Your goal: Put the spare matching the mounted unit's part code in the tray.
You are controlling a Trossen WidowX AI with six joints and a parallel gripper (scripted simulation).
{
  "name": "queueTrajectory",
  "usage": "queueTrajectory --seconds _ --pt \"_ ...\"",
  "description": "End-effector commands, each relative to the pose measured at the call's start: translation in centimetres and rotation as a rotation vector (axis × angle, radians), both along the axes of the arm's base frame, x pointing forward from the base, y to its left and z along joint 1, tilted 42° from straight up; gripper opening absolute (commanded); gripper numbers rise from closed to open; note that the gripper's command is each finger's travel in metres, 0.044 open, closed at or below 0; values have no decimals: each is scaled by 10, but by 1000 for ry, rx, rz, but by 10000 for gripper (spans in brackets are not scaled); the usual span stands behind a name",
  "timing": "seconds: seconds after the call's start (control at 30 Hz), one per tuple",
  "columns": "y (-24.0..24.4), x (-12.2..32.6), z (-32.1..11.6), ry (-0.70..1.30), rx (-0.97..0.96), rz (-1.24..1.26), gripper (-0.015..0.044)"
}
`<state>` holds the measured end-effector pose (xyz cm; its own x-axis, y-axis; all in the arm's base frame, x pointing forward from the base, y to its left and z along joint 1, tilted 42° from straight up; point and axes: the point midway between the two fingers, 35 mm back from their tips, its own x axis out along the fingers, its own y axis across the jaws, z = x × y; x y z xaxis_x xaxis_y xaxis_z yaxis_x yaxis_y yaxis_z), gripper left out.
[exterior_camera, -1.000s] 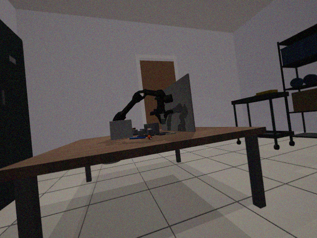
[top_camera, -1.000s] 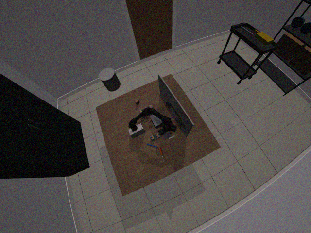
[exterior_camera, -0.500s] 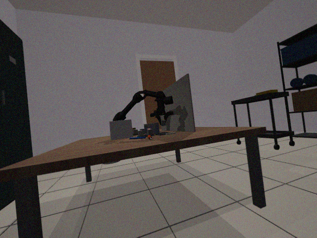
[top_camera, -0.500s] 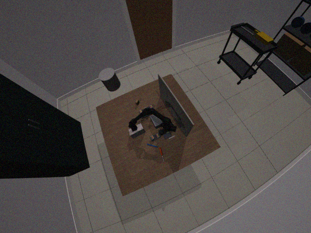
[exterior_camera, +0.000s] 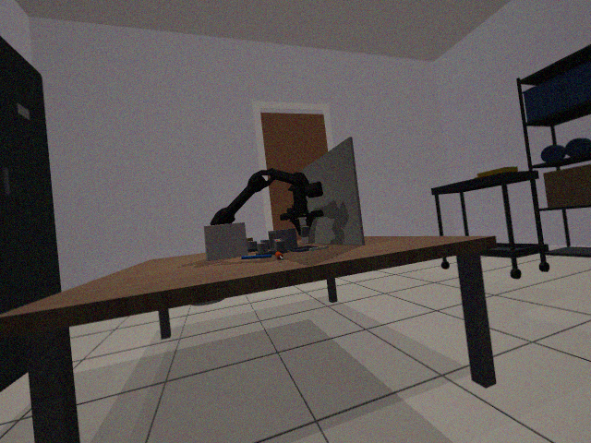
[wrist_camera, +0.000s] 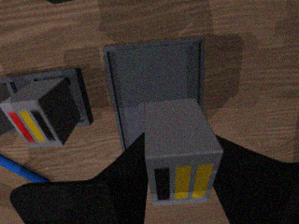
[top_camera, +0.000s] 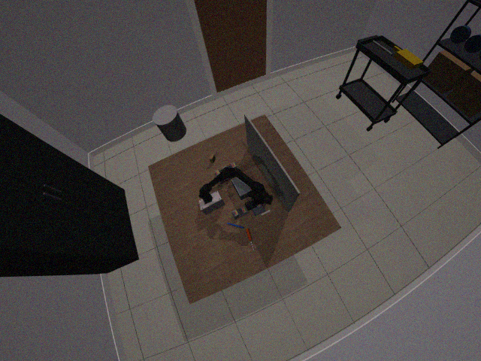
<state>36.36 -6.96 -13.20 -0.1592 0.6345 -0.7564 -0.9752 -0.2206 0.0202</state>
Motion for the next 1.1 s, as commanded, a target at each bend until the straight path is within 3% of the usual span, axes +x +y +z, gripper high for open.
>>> queueTrajectory --seconds 0.0,1.07 --pt "3 -1 -3 0 4 -6 0" --pt "20 -9 -21 0 7 -6 0"
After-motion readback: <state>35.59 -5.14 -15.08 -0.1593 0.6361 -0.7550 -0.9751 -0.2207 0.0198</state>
